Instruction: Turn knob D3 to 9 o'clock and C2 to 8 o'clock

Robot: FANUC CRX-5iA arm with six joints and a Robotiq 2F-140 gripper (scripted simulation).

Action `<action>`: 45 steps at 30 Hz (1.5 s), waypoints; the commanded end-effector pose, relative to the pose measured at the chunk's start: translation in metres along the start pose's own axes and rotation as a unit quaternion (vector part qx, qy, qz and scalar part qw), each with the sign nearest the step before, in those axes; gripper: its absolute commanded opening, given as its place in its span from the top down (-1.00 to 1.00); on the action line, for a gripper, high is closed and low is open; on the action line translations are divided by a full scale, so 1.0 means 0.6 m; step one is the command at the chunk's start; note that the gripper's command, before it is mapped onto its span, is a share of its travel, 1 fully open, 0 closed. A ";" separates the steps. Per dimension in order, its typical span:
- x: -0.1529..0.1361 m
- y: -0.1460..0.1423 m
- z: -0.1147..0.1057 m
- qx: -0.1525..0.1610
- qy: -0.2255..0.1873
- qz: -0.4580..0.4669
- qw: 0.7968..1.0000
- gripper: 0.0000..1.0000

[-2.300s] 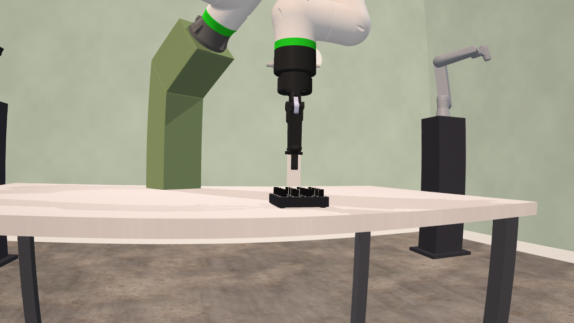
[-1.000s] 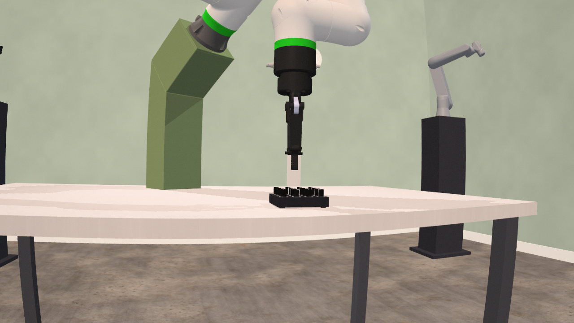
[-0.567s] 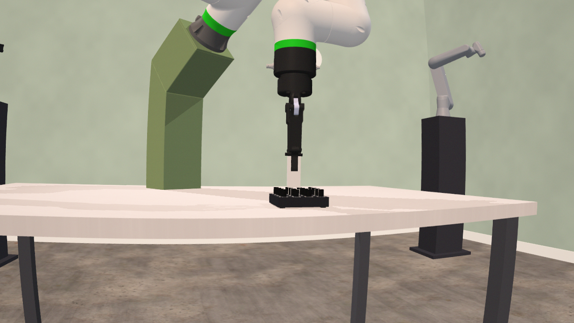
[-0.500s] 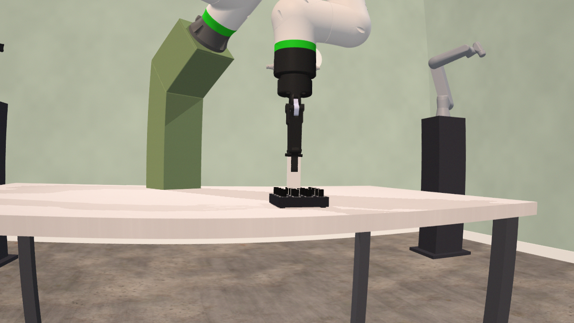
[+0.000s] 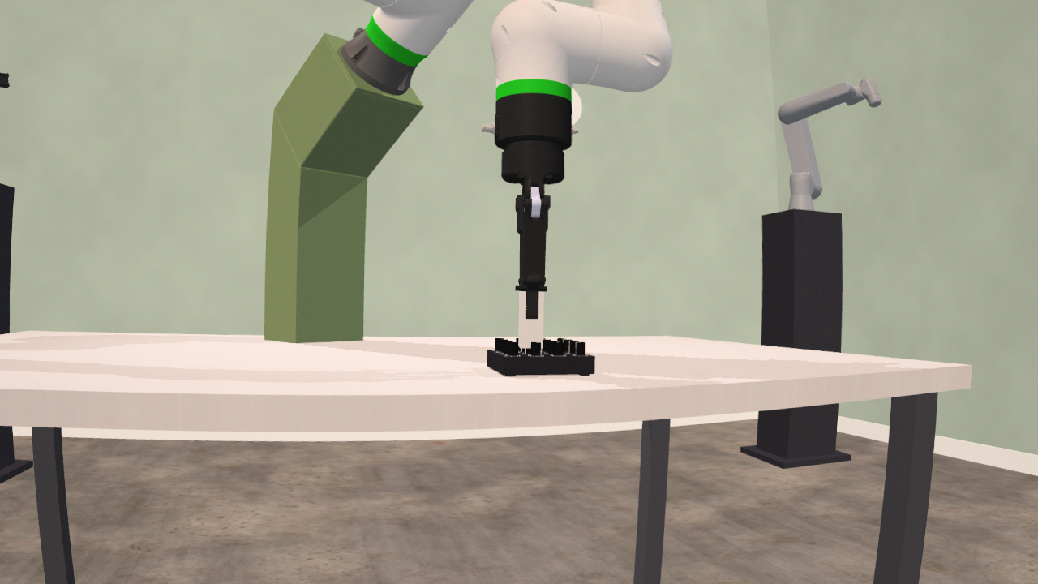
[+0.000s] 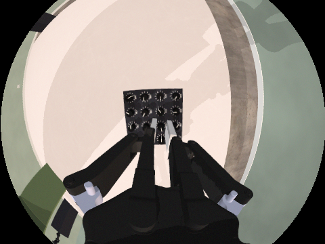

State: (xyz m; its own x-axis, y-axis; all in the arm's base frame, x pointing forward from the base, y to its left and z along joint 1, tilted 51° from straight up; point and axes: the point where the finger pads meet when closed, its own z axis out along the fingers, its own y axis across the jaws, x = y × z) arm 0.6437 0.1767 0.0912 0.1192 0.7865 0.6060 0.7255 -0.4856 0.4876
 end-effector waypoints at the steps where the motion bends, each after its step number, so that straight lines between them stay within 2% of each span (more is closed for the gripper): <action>1: 0.000 0.000 0.001 0.000 0.000 0.000 1.000 0.77; 39: 0.000 0.000 0.001 0.000 0.000 0.000 1.000 0.77; 40: 0.000 0.000 0.001 0.000 0.000 0.000 1.000 0.90; 45: 0.000 0.000 0.001 0.000 0.000 0.000 1.000 0.90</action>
State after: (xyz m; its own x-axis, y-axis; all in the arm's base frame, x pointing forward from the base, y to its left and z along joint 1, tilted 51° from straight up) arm 0.6442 0.1769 0.0908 0.1191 0.7865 0.6061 0.7255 -0.4856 0.4876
